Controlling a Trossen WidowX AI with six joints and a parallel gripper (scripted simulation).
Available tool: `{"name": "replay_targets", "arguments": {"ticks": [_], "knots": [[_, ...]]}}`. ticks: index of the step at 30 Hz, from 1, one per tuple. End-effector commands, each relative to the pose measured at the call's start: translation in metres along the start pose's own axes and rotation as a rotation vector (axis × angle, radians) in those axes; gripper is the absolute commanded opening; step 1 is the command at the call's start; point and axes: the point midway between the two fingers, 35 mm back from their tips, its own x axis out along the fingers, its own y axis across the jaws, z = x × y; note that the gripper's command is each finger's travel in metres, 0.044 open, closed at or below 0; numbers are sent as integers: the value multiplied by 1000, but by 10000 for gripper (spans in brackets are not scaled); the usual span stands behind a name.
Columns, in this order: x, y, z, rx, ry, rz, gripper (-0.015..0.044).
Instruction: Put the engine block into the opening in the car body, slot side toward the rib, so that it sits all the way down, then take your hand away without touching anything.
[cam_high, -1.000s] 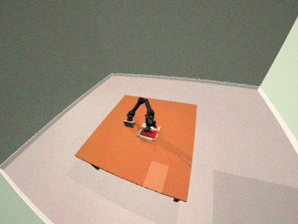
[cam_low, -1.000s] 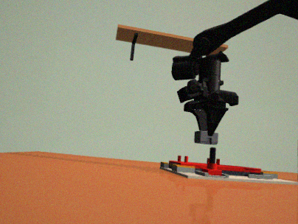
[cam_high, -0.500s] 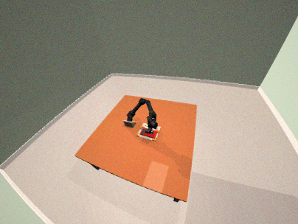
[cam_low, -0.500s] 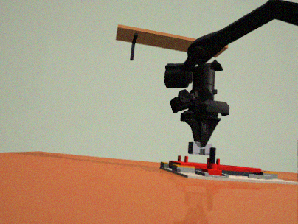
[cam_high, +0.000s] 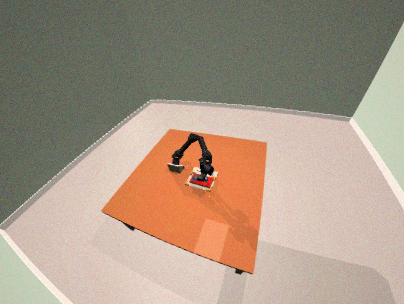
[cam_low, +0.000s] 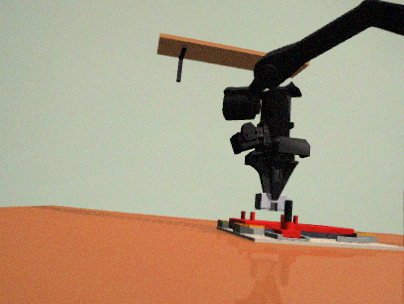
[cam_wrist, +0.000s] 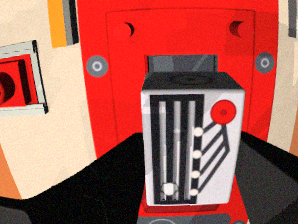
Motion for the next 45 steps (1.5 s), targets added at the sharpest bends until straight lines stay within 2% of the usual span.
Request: {"name": "replay_targets", "arguments": {"ticks": [1,26,34,45], "knots": [[0,0,1,-36,-4,2,160],[0,0,2,-33,-4,2,160],[2,0,3,44,-4,3,160],[4,-1,3,-37,-4,3,160]]}}
